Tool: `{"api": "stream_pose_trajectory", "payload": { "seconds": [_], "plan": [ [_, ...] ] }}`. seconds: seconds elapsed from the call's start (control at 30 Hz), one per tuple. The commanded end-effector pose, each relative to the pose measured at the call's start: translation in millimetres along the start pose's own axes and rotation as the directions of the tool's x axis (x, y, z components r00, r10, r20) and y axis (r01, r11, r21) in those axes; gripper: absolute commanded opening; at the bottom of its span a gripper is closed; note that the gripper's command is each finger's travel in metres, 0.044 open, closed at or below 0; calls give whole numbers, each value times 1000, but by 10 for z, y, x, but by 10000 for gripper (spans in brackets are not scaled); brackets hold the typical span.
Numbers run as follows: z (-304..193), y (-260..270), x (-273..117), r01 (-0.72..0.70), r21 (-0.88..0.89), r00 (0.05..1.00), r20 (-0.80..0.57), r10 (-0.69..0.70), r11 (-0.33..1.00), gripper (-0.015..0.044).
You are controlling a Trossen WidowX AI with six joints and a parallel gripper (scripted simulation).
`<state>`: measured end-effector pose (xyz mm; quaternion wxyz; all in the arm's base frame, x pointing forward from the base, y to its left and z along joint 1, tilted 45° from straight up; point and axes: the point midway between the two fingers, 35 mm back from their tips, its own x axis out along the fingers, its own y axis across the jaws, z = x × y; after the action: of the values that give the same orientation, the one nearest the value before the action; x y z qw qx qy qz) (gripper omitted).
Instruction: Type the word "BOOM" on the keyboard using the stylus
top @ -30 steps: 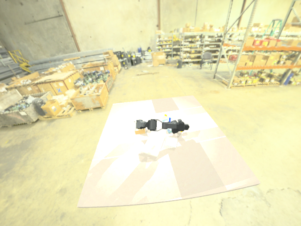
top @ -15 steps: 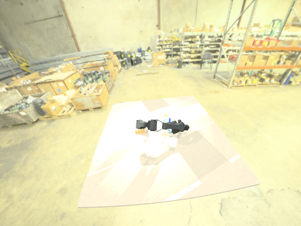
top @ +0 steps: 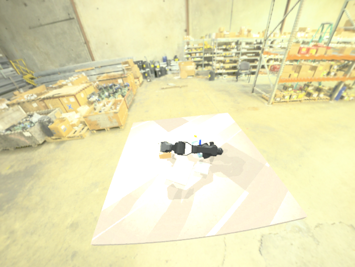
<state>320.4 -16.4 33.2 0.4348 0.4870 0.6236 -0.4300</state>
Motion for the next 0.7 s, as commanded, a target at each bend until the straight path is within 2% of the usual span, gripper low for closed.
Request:
{"api": "stream_pose_trajectory", "payload": {
  "seconds": [0.0,0.67],
  "plan": [
    [27,2,14,-1,-4,1000,3,1,1000,81],
    [102,2,57,-1,-4,1000,3,1,1000,81]
  ]
}}
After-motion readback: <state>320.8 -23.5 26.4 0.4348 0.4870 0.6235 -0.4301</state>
